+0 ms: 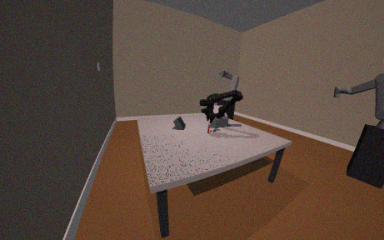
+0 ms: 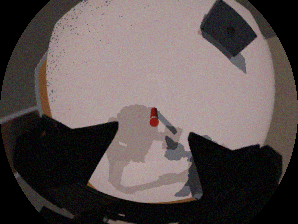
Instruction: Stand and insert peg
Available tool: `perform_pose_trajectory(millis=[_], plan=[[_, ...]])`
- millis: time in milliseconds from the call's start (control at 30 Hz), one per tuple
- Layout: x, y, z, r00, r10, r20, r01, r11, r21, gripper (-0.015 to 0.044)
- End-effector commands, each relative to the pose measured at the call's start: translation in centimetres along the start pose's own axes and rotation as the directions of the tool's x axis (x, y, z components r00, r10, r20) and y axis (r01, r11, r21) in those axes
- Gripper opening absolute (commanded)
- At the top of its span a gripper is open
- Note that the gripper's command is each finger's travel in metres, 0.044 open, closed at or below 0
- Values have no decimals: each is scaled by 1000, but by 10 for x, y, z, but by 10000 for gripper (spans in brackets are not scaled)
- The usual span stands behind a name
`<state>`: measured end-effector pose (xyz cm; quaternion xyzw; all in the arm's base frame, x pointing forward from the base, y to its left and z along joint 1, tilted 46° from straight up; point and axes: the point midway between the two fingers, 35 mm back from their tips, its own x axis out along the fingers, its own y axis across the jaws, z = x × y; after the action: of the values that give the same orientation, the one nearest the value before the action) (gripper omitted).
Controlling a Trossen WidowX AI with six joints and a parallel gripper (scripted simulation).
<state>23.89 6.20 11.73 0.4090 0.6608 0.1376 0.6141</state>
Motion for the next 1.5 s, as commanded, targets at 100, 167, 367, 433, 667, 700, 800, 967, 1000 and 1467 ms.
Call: perform_pose_trajectory(millis=[100,167,367,433,667,700,800,967,1000,1467], plan=[[12,0,-1,1000,6,-7,-6,1000,-11,440],[14,0,-1,1000,5,-7,-5,1000,-11,440],[23,0,0,1000,4,-6,-4,1000,-11,440],[26,0,0,1000,3,-6,-3,1000,-11,440],[38,0,1,1000,3,-6,-3,1000,-11,440],[40,0,1,1000,3,-6,-3,1000,-11,440],[45,0,1,1000,3,-6,-3,1000,-11,440],[53,0,0,1000,4,-6,-4,1000,-11,440],[54,0,0,1000,4,-6,-4,1000,-11,440],[74,1,-2,1000,9,-8,-9,1000,-11,440]])
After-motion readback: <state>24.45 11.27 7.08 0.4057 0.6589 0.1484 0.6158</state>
